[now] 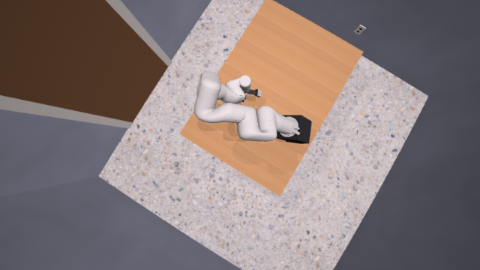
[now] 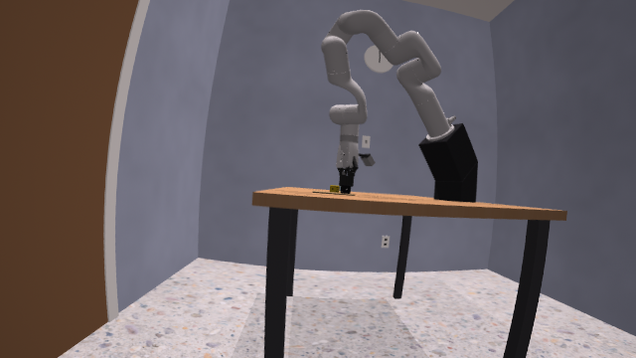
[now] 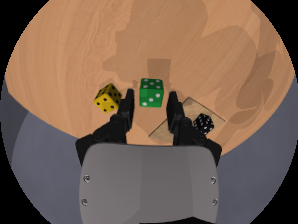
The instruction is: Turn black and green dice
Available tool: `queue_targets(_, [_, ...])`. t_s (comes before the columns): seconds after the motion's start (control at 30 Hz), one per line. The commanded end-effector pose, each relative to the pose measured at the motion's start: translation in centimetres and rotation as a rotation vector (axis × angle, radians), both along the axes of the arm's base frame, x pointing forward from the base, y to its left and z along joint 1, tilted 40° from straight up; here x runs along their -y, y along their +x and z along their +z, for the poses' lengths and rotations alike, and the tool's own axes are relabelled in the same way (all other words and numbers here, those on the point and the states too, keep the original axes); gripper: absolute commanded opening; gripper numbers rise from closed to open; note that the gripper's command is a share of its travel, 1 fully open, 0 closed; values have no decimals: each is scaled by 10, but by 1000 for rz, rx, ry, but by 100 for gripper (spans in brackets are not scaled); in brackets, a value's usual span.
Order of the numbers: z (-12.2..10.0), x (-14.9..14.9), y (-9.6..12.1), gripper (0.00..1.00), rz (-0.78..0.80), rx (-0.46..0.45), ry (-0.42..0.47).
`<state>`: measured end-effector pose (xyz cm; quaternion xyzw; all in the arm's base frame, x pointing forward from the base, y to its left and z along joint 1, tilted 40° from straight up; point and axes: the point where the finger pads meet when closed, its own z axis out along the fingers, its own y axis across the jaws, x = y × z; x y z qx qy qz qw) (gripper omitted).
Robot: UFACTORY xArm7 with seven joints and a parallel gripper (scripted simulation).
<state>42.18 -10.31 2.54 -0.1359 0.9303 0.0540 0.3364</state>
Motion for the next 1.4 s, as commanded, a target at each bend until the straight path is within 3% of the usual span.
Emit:
queue_targets(0.0, [-5,0,4,47,-2,1,0])
queue_targets(0.47, [-20,-4,16,47,-2,1,0])
queue_targets(1.37, [-20,-4,16,47,-2,1,0])
